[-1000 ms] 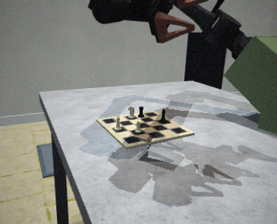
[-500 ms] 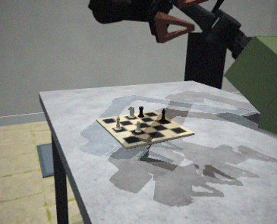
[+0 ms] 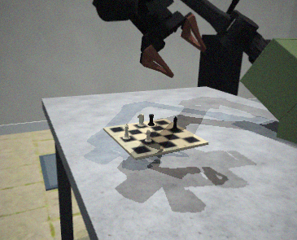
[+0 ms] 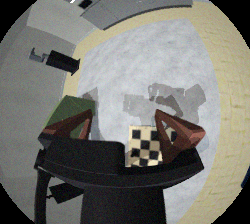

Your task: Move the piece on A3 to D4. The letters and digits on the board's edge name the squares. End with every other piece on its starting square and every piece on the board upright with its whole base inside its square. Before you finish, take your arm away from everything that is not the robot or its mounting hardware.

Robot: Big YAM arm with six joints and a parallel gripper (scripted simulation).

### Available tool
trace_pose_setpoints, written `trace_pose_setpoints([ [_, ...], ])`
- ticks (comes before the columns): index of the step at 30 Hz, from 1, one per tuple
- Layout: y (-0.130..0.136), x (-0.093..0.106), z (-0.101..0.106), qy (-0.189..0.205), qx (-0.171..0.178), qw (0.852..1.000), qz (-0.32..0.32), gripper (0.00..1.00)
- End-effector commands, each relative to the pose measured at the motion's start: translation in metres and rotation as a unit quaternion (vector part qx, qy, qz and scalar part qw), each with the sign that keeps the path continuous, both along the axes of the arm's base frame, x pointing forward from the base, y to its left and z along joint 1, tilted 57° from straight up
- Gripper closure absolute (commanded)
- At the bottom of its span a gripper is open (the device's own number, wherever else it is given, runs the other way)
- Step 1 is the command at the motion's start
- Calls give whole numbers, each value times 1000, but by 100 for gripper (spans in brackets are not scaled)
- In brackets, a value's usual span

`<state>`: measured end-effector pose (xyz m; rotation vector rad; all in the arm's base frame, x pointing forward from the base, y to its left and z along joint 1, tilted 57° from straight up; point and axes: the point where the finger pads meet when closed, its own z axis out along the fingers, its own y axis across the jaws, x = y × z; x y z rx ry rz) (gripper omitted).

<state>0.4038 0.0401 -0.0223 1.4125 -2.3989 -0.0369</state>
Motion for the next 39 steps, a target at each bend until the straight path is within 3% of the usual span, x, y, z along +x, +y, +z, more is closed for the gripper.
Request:
trace_pose_setpoints([
  [1, -12, 14, 14, -39, -18, 999, -28, 0],
  [2, -25, 31, 24, -68, -59, 996, -25, 0],
  [4, -56, 29, 31, -88, -145, 985, -17, 0],
  [8, -102, 45, 65, -148, -289, 946, -8, 0],
  [10, -116, 56, 85, -177, -341, 923, -9, 0],
  [13, -129, 55, 99, -194, -391, 900, -5, 0],
  [16, -134, 59, 101, -198, -409, 891, -2, 0],
  [29, -134, 59, 102, -196, -410, 891, -1, 0],
  [33, -151, 56, 81, -184, -409, 894, 12, 0],
  [35, -151, 56, 81, -184, -409, 894, 12, 0],
  [39, -177, 56, 65, -184, -409, 894, 12, 0],
])
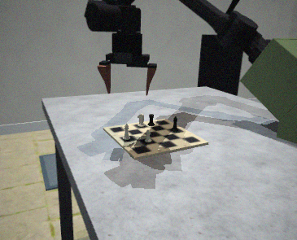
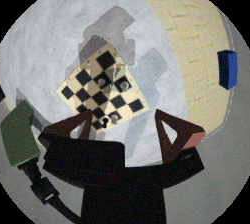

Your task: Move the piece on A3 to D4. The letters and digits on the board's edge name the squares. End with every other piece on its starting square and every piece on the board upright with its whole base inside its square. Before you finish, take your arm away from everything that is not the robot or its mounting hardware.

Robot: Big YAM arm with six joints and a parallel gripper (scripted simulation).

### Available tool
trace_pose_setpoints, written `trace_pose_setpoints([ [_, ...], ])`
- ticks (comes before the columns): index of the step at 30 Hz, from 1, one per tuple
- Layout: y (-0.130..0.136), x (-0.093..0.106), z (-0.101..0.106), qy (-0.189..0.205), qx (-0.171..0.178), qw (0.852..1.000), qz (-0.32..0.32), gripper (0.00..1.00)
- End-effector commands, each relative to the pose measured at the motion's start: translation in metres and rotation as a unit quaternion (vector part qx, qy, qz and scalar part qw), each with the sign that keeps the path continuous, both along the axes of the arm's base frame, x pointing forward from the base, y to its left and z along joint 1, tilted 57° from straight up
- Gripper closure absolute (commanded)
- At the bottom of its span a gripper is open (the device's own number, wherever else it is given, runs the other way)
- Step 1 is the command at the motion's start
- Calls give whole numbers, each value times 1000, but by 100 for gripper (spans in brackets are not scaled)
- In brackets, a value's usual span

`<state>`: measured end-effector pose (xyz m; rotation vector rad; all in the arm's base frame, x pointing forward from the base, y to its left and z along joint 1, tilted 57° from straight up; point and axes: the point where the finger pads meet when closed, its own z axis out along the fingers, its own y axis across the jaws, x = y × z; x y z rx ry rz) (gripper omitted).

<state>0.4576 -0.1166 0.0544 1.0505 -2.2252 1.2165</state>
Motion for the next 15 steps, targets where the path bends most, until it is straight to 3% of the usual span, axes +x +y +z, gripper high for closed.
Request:
trace_pose_setpoints([
  [1, -21, 2, -12, 16, 0, 1000, 5, 0],
  [2, -21, 2, -12, 16, 0, 1000, 5, 64],
  [4, -17, 12, 0, -1, 0, 1000, 9, 64],
  [5, -1, 17, 5, -7, 1, 1000, 25, 64],
  [15, -1, 15, 3, -2, 1, 1000, 25, 64],
])
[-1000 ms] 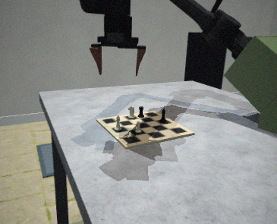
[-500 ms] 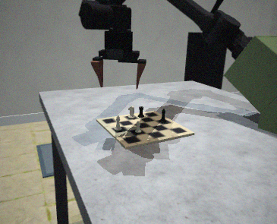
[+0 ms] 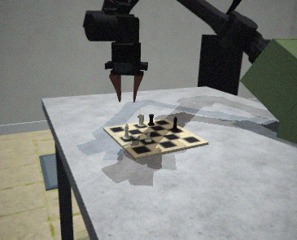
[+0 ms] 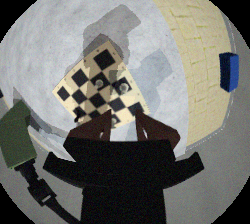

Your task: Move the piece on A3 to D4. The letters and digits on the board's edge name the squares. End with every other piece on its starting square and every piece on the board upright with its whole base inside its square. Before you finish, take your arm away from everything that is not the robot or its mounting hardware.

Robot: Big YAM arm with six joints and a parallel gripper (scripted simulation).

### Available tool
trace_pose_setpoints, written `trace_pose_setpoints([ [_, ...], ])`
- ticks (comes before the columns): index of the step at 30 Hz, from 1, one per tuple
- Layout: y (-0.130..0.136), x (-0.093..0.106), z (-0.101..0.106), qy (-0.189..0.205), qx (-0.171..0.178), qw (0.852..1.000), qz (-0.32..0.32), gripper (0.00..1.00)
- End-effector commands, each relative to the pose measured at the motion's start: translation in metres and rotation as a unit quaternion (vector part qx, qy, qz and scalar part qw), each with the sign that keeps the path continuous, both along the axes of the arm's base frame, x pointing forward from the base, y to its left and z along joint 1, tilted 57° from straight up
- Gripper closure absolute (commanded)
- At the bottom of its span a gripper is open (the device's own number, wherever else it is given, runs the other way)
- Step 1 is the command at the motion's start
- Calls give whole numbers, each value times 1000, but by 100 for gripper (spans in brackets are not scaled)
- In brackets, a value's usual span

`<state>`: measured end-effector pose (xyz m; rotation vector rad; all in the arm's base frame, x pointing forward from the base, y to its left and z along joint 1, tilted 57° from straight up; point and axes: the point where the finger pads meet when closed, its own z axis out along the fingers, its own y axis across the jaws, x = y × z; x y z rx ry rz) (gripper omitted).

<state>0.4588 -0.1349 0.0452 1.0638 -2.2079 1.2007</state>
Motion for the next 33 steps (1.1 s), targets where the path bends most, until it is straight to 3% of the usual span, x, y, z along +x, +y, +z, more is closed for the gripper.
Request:
trace_pose_setpoints([
  [1, 17, 14, 12, -13, 1, 1000, 23, 64],
  [23, 16, 14, 12, -14, 1, 1000, 23, 64],
  [33, 1, 5, 4, -5, 1, 1000, 8, 64],
])
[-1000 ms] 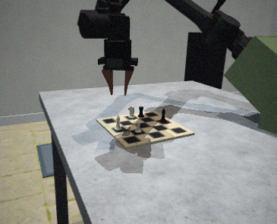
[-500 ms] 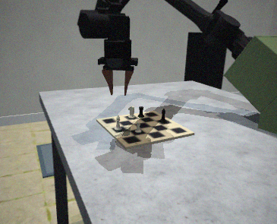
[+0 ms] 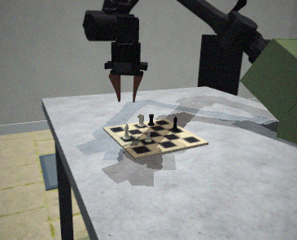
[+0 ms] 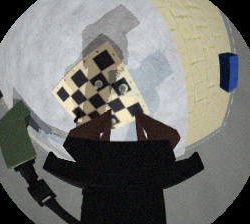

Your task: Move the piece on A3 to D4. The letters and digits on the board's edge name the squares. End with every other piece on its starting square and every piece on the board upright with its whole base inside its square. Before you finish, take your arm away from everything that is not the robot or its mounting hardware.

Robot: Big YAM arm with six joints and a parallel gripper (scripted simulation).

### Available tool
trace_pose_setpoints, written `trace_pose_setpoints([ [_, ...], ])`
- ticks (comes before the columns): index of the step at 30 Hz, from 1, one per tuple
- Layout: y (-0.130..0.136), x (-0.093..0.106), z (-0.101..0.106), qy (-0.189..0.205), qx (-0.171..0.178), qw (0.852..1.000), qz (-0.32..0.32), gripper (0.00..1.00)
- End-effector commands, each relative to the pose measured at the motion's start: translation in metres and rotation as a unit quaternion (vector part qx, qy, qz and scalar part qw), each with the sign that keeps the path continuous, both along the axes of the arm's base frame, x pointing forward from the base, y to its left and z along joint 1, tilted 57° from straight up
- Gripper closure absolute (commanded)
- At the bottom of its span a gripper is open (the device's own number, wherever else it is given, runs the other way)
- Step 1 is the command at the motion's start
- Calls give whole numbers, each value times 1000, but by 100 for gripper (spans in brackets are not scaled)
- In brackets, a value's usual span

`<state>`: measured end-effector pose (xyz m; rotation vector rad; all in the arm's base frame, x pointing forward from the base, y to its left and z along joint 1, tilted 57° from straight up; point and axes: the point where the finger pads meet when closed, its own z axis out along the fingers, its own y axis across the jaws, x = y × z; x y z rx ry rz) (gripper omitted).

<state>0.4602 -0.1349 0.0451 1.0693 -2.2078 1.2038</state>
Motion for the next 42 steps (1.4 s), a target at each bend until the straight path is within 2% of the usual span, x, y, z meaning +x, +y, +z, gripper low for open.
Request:
trace_pose_setpoints([
  [1, -4, 1, 2, -2, 1, 1000, 2, 64],
  [16, -18, -1, -13, 6, 1, 1000, 0, 64],
  [17, -19, 6, -10, -2, 1, 1000, 0, 64],
  [20, -23, -1, -17, 6, 1, 1000, 0, 64],
  [42, -45, 0, -30, 5, 2, 1000, 1, 64],
])
